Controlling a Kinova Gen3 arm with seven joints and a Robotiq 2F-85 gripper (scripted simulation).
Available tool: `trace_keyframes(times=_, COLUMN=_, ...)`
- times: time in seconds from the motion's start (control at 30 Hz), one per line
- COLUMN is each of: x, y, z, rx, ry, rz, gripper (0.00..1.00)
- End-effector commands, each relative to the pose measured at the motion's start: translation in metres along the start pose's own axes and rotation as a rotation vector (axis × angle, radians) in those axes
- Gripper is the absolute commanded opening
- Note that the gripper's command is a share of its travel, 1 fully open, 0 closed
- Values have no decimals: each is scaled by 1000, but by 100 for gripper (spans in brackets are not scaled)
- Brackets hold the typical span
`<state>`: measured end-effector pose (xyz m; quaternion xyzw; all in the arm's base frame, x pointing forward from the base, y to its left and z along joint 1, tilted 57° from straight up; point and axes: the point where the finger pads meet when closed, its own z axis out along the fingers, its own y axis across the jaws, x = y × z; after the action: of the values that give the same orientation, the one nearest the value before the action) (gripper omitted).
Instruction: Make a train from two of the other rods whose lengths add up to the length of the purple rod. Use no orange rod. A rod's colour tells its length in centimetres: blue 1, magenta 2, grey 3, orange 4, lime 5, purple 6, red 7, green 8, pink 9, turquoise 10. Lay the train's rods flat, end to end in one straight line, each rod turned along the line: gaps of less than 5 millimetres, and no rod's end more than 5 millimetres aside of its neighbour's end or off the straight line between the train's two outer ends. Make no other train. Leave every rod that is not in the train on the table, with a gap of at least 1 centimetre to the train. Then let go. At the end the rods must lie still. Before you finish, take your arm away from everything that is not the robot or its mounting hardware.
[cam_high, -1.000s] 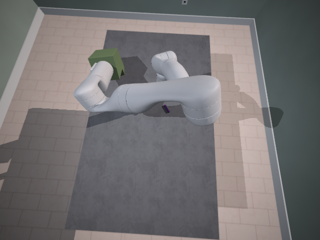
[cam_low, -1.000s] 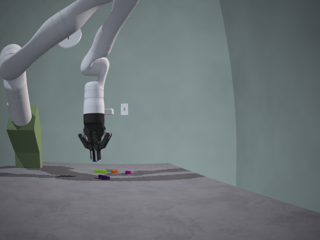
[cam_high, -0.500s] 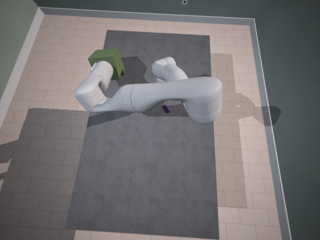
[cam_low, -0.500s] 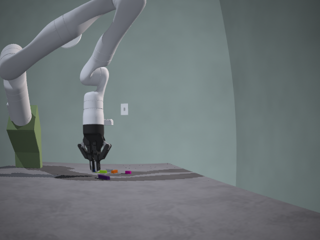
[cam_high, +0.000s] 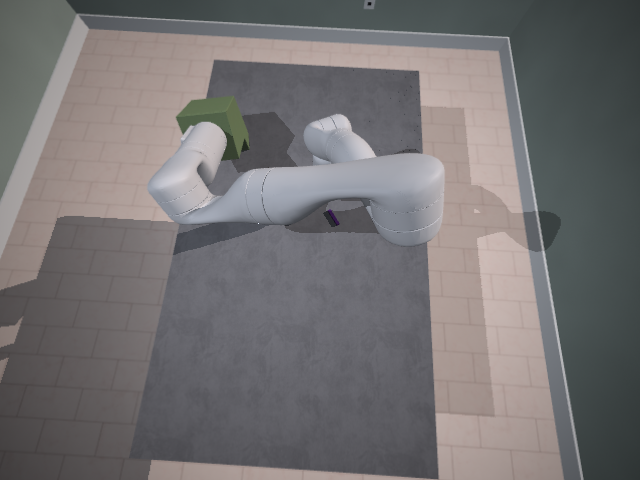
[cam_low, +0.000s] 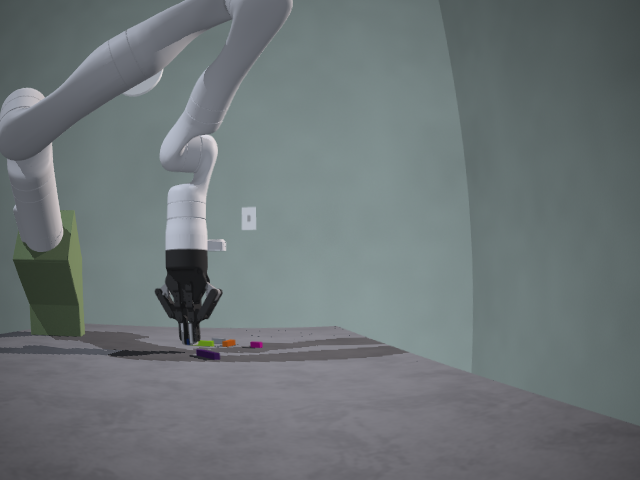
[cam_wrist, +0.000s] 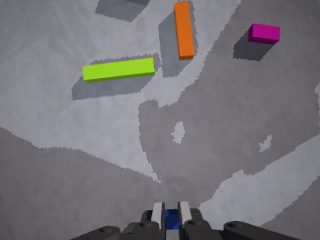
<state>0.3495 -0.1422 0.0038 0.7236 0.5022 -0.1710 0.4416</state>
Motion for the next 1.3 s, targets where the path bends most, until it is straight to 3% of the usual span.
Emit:
trace_keyframes(times=0.0, x=0, y=0, z=0, rx=-1, ry=1, rz=0, gripper=5)
trace_keyframes(times=0.77, x=0, y=0, z=0, rx=-1, ry=1, rz=0, gripper=5)
trace_keyframes(times=1.27, x=0, y=0, z=10, rx=-1, ry=1, rz=0, gripper=5)
